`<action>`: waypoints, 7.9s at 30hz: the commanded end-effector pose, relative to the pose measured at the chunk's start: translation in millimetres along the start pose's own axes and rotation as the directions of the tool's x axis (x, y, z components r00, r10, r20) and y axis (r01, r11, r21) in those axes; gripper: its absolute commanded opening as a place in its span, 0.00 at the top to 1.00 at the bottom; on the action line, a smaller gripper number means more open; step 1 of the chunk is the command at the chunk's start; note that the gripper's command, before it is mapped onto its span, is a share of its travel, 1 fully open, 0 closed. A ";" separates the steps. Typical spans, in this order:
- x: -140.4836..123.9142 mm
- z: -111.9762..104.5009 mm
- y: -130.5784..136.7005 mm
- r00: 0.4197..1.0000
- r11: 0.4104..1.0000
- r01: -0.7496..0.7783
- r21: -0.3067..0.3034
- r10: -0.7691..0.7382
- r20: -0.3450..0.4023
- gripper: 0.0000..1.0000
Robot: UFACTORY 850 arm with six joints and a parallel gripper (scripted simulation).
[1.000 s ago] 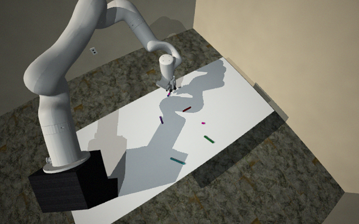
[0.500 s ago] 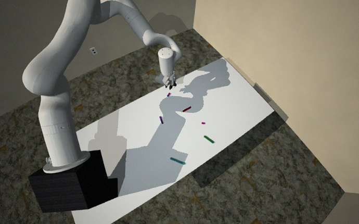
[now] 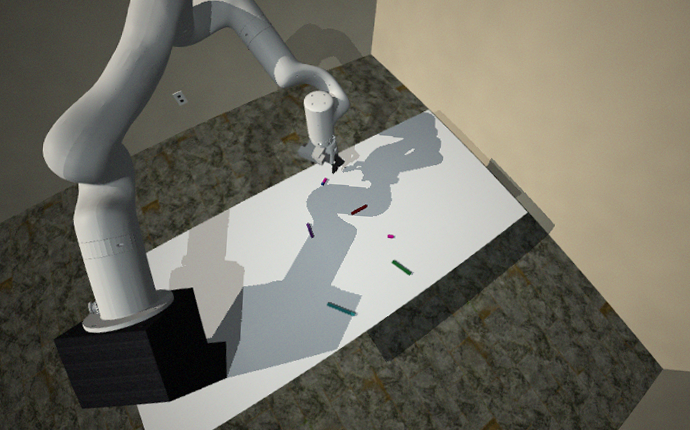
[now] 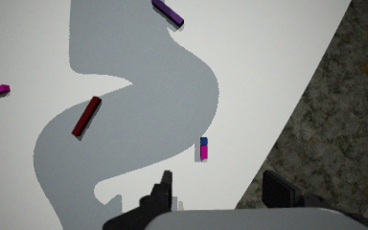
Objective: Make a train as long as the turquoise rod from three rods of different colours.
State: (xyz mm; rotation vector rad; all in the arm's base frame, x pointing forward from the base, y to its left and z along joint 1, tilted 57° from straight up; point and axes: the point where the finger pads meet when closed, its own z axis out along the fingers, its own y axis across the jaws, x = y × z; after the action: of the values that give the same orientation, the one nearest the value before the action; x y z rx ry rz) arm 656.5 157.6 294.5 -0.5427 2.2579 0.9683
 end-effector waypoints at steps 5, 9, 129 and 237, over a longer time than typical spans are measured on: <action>-0.7 -0.6 -0.2 1.000 1.000 0.001 0.001 -0.001 0.001 0.00; -0.6 -0.6 -0.4 1.000 1.000 0.003 0.001 -0.003 0.001 0.00; 59.4 22.9 -187.1 -0.849 -0.849 0.529 0.000 -0.529 -0.001 0.76; 59.9 75.1 -187.2 -0.849 -0.849 0.529 0.000 -0.529 -0.001 0.76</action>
State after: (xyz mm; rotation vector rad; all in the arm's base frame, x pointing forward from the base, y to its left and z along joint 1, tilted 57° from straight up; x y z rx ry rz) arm 748.5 86.1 119.2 -2.1823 0.0931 -0.4854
